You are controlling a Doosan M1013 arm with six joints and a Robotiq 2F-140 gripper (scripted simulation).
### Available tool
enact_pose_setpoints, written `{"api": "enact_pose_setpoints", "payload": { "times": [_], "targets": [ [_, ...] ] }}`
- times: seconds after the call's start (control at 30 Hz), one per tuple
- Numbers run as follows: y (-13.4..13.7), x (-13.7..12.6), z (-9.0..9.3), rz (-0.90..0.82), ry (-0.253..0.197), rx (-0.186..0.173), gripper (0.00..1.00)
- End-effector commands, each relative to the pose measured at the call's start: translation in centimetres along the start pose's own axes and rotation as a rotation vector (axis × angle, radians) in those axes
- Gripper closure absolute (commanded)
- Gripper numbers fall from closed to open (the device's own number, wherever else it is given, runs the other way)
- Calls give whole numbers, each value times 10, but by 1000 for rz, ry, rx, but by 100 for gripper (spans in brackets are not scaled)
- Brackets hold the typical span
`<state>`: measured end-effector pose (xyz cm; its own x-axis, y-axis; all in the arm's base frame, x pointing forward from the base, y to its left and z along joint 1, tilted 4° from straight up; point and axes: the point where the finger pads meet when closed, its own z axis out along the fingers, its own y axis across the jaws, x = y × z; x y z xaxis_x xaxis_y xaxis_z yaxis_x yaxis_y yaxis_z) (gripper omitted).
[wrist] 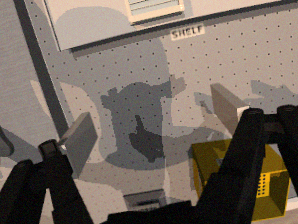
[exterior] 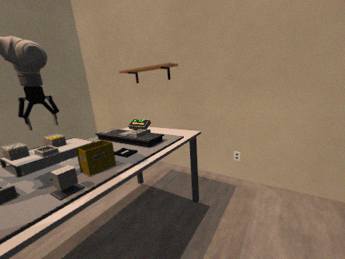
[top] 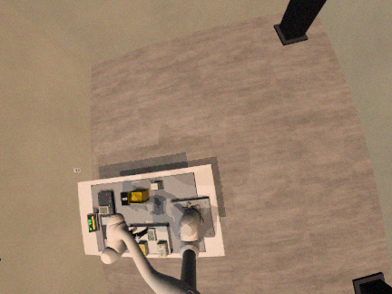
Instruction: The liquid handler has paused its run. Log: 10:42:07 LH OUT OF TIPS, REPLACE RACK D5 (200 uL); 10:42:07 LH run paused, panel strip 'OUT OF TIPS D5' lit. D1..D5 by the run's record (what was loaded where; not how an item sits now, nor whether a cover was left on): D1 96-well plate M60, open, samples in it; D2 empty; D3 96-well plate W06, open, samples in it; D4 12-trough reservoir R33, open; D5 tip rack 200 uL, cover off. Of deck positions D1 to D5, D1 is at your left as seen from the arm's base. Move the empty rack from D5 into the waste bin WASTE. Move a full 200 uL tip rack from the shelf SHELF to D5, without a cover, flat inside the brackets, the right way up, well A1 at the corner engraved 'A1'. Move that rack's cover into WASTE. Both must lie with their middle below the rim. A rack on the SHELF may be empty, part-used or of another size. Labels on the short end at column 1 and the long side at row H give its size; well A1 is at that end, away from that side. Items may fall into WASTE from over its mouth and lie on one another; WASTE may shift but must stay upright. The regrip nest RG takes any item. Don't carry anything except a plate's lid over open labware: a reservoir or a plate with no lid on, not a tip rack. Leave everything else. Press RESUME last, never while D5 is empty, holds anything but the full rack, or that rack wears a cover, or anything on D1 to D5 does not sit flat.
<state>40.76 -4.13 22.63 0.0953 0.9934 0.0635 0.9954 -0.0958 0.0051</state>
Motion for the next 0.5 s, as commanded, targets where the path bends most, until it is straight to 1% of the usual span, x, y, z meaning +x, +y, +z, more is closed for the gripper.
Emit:
{"api": "enact_pose_setpoints", "payload": {
  "times": [0.0,0.03,0.47],
  "targets": [
    [-11,0,0,0,0,0,23],
    [-11,0,0,0,0,0,23],
    [-76,0,0,0,0,0,23]
  ]
}}
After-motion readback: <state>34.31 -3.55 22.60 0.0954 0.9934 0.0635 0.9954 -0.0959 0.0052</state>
